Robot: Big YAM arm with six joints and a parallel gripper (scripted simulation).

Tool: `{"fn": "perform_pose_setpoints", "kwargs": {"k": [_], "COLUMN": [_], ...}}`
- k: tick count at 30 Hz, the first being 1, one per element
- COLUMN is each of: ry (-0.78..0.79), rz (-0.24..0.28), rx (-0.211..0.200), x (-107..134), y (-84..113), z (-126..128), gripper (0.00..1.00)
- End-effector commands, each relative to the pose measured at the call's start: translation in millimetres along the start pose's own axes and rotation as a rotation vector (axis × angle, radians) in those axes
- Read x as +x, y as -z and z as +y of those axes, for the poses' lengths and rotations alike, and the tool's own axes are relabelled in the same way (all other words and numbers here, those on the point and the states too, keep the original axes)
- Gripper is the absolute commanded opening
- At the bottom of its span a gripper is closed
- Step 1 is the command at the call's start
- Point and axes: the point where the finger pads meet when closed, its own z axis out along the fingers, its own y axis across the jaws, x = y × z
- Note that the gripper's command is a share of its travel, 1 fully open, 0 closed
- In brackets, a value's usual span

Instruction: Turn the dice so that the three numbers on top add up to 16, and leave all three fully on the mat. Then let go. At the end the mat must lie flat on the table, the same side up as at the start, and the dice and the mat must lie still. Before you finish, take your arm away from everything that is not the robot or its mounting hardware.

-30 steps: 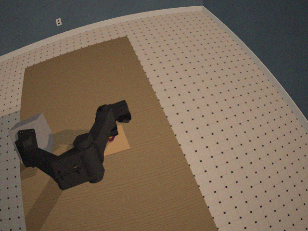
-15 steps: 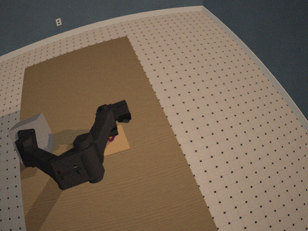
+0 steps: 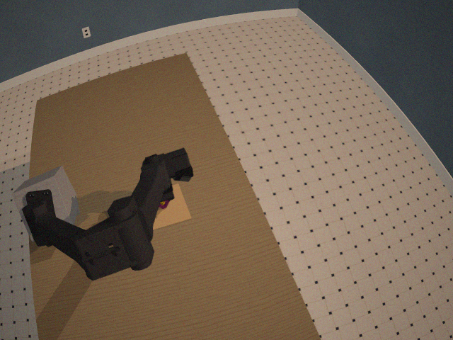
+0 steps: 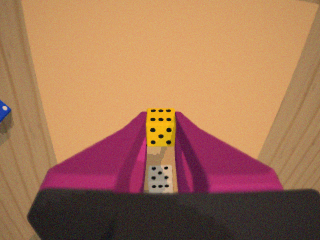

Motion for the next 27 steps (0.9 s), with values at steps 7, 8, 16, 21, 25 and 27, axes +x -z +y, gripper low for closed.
{"fn": "perform_pose_setpoints", "kwargs": {"k": [7, 8, 16, 21, 25, 27], "ry": [-0.005, -0.004, -0.004, -0.004, -0.004, -0.004], "rz": [-0.005, -0.004, -0.004, -0.004, -0.004, -0.004], "rx": [0.003, 0.003, 0.003, 0.003, 0.003, 0.003], "x": [-6.3, -6.2, -6.2, -6.2, -6.2, -6.2], "y": [-3.3, -3.3, -3.3, -3.3, -3.3, -3.3], "z": [-0.1, -0.1, -0.1, -0.1, -0.1, -0.1], "gripper": [0.11, 0.11, 0.11, 0.11, 0.11, 0.11]}}
